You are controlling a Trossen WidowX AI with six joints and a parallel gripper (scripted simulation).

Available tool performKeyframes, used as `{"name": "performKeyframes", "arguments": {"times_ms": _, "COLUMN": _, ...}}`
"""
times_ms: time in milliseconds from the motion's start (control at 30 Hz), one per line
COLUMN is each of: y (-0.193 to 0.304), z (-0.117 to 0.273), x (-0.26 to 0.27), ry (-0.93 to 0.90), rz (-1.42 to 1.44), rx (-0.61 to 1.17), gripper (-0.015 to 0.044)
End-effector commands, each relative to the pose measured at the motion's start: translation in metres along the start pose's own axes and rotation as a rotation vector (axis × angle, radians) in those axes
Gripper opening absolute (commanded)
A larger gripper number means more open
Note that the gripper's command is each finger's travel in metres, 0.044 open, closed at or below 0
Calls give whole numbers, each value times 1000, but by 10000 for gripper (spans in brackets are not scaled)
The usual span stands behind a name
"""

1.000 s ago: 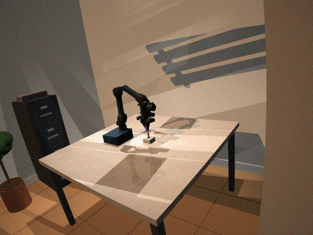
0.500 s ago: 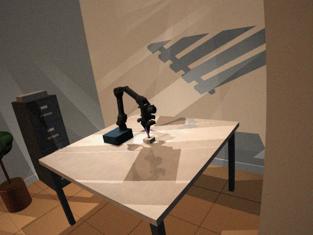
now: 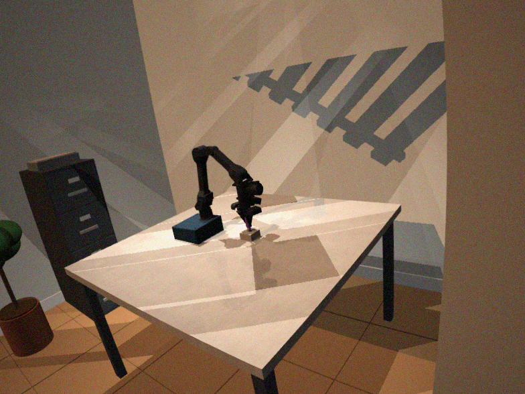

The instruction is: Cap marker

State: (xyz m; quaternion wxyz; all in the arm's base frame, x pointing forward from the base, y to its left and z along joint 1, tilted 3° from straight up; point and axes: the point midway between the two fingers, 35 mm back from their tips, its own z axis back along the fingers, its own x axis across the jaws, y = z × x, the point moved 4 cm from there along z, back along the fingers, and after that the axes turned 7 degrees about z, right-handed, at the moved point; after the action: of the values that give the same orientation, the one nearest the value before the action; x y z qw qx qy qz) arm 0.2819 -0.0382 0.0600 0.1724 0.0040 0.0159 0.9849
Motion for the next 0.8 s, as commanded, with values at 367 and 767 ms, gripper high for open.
{"name": "performKeyframes", "arguments": {"times_ms": 367, "y": 0, "z": -9, "x": 2, "ry": -4, "rz": -1, "rx": 1, "gripper": 26}}
{"name": "performKeyframes", "arguments": {"times_ms": 767, "y": 0, "z": -9, "x": 2, "ry": -4, "rz": -1, "rx": 1, "gripper": 341}}
